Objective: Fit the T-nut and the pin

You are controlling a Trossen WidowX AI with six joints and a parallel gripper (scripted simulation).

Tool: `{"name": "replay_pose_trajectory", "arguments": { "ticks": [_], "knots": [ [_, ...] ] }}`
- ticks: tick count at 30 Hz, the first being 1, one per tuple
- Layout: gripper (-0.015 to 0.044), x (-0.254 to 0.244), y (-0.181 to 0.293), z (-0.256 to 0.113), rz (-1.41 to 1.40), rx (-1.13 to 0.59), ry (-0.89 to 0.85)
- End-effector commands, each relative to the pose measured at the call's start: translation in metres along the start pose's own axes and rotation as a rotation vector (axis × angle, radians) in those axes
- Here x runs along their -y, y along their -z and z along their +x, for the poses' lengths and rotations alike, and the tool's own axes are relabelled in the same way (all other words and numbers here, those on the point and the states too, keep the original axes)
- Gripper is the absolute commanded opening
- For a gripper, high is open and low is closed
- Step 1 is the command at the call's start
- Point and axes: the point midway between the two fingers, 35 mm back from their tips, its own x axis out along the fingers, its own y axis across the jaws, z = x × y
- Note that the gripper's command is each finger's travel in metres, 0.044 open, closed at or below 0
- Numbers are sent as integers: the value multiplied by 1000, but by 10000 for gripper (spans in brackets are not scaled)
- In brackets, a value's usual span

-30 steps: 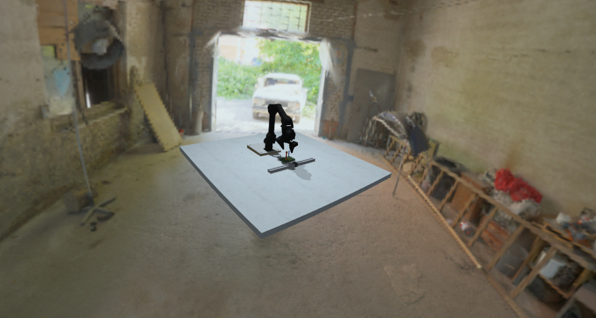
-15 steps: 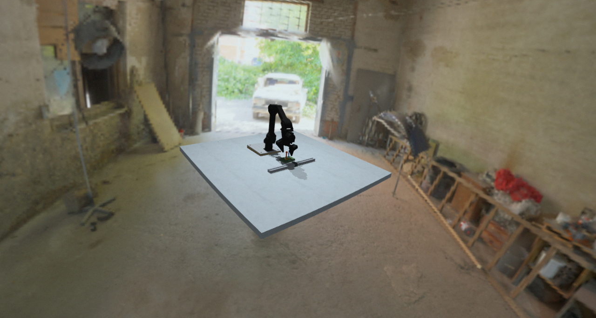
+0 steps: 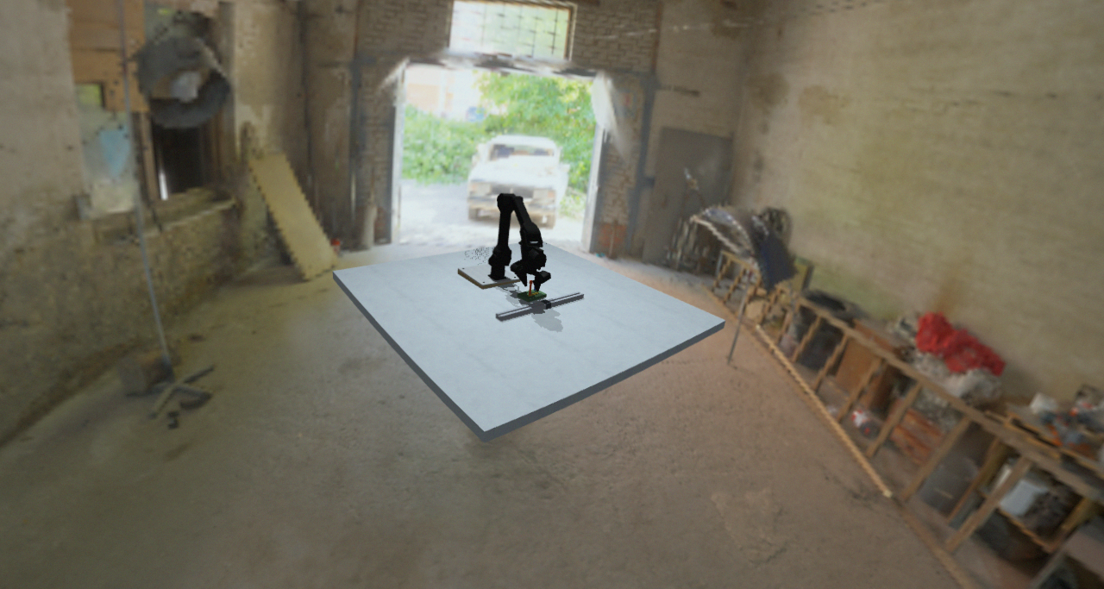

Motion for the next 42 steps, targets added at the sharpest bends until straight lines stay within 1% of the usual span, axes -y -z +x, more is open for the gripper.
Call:
{"name": "replay_pose_trajectory", "arguments": {
  "ticks": [1,15,16,24,42],
  "knots": [
    [230,-1,0,2,6,4,-5],
    [-138,-1,0,2,6,4,-5],
    [-150,-1,0,2,6,4,-5],
    [-150,-1,0,0,6,2,-4],
    [-150,3,-5,-25,7,-1,-2]
  ]
}}
